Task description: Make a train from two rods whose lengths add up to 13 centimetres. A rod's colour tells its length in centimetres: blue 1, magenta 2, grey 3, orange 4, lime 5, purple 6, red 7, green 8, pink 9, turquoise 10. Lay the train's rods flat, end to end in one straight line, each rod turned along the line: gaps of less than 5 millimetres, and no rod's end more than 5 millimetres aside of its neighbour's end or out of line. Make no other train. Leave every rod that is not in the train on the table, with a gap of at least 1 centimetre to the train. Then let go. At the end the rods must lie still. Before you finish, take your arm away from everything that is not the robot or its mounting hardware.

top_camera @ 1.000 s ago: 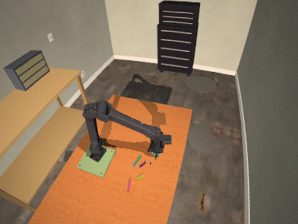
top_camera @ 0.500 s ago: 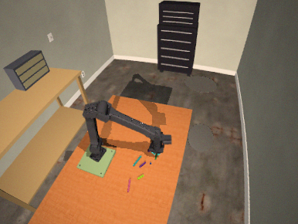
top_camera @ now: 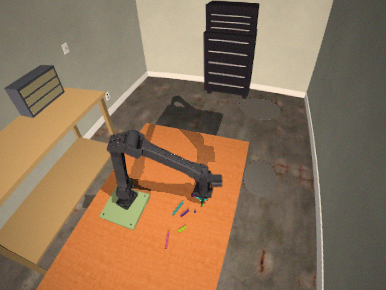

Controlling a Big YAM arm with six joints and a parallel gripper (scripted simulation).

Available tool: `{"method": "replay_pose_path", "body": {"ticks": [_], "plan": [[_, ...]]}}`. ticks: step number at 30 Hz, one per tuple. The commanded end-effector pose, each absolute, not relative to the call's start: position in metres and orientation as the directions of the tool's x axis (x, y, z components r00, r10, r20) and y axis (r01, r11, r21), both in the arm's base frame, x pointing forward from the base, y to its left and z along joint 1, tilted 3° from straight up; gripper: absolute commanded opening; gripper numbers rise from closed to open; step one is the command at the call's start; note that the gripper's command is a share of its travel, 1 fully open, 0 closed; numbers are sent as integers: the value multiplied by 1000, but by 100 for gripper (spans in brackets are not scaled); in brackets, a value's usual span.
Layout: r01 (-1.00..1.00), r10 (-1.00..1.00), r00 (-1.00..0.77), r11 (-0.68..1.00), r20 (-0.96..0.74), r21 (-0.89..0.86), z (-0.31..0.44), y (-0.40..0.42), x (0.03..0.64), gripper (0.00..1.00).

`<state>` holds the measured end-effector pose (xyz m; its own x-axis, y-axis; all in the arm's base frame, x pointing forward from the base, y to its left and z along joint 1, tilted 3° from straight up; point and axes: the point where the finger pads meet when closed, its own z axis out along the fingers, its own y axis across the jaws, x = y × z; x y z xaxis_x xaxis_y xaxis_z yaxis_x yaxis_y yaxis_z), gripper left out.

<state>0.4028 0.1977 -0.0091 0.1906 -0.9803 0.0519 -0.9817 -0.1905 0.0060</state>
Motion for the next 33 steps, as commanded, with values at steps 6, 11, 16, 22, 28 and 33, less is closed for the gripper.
{"method": "replay_pose_path", "body": {"ticks": [6, 11, 16, 22, 28, 33], "plan": [[-981, -980, 193, -194, 49, -1, -19, 198, 408, 23], [-981, -980, 193, -193, 46, -12, -19, 200, 413, 23], [-981, -980, 192, -192, 47, -8, -24, 198, 412, 23], [-982, -980, 191, -191, 48, -3, -27, 197, 410, 23], [-982, -981, 190, -191, 48, -3, -27, 197, 410, 23], [-982, -981, 190, -191, 48, -3, -27, 197, 410, 23]]}}
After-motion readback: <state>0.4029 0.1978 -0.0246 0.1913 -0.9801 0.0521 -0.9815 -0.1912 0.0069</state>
